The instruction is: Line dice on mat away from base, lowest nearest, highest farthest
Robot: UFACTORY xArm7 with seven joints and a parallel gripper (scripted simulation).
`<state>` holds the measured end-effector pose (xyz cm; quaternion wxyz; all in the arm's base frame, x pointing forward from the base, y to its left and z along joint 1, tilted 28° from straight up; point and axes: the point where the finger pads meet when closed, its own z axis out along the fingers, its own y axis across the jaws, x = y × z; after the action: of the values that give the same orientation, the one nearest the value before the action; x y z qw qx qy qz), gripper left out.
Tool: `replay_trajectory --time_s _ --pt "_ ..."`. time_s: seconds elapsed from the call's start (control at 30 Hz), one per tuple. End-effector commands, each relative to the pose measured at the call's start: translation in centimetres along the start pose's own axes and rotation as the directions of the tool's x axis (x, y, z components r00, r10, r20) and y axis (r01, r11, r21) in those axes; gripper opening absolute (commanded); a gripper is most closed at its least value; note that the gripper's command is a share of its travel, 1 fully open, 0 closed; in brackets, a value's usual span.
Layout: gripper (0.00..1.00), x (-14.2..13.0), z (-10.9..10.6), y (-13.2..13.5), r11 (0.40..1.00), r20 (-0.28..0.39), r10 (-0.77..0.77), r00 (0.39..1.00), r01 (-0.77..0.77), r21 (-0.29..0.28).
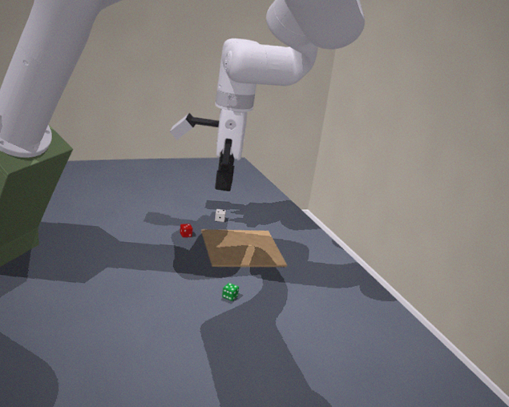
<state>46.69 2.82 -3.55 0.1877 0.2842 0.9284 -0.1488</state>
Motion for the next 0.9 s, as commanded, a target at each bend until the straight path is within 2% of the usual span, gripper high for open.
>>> replay_trajectory --time_s 0.0,0.87 --pt "0.36 0.0 -0.1 0.1 1.000 0.002 -0.001 1.000 0.001 -0.003" --pt "0.36 -0.1 1.1 0.1 1.000 0.002 -0.001 1.000 0.001 -0.003"
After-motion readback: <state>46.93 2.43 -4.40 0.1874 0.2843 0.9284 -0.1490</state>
